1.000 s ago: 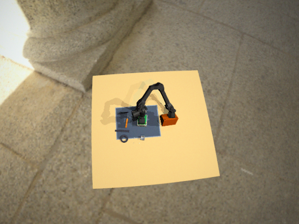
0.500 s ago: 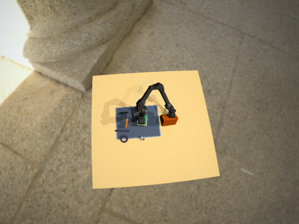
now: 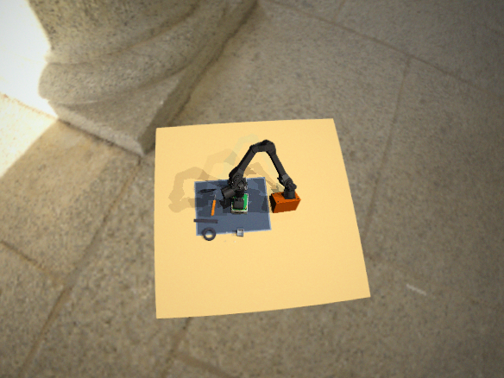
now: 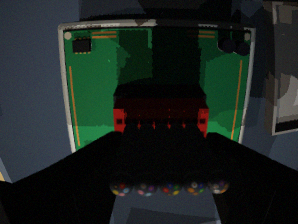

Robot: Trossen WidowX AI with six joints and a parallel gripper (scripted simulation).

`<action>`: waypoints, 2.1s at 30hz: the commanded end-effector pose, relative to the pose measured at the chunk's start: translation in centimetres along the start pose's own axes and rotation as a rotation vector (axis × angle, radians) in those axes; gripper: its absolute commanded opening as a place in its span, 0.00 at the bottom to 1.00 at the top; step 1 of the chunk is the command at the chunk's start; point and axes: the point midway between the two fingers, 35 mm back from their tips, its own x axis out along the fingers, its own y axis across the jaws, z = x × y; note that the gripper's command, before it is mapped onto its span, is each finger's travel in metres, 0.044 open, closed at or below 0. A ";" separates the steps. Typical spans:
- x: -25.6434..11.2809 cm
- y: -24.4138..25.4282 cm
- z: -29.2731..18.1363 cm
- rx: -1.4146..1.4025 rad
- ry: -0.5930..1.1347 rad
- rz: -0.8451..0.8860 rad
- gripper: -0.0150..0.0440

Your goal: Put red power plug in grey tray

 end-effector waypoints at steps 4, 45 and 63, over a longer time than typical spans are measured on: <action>-2.1 0.1 -0.2 -0.027 -0.018 0.008 0.25; -2.0 1.2 -0.2 -0.026 -0.020 -0.108 0.25; -2.5 0.0 -0.2 -0.028 -0.019 0.030 0.25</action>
